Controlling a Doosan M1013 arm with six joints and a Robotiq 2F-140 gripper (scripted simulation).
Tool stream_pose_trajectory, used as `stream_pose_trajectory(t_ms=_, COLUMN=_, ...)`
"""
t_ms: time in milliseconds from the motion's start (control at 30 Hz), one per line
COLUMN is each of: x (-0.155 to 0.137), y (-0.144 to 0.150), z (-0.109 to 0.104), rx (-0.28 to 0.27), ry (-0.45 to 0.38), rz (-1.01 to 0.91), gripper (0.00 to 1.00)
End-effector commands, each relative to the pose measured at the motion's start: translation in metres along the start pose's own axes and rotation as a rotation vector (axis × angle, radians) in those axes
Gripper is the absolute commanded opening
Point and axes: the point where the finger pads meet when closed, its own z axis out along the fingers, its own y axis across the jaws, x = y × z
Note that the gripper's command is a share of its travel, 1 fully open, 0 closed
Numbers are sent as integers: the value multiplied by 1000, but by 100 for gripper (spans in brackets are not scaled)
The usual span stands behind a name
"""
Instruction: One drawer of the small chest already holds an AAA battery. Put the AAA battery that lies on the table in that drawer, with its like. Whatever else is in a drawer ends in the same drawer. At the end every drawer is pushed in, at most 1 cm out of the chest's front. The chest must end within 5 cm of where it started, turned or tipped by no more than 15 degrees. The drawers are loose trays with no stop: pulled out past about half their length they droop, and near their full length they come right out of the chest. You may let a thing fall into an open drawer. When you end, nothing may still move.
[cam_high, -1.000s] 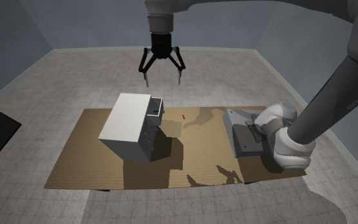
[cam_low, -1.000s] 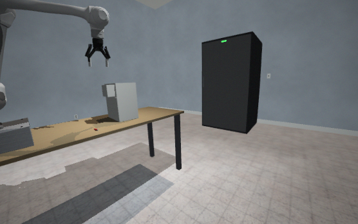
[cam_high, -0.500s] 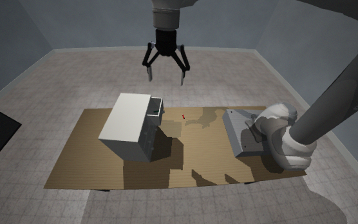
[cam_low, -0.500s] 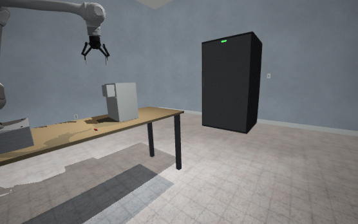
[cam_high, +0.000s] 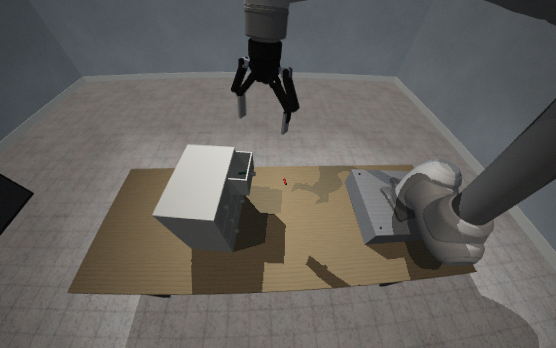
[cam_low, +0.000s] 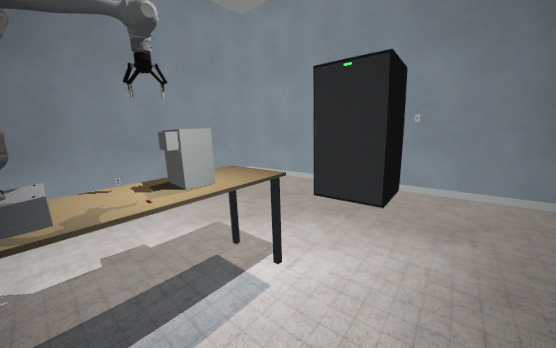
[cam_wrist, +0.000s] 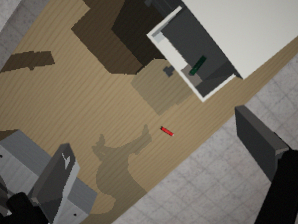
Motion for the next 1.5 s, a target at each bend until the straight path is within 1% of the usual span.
stream_pose_trajectory(t_ms=0, x=-2, y=-5, z=-5, rx=-12, ry=-18, rz=153, gripper=100)
stream_pose_trajectory(t_ms=133, x=-3, y=-8, z=-10, rx=-21, ry=-29, rz=263, gripper=100)
stream_pose_trajectory(t_ms=200, x=-3, y=-8, z=-10, rx=-21, ry=-29, rz=263, gripper=100)
stream_pose_trajectory(t_ms=700, x=-8, y=-20, z=-23, rx=-49, ry=-62, rz=631, gripper=100)
stream_pose_trajectory(t_ms=767, x=-8, y=-20, z=-23, rx=-49, ry=-62, rz=631, gripper=100)
stream_pose_trajectory(t_ms=1267, x=-11, y=-29, z=-33, rx=-69, ry=-86, rz=896, gripper=100)
stream_pose_trajectory(t_ms=1467, x=-11, y=-30, z=-35, rx=-72, ry=-91, rz=946, gripper=100)
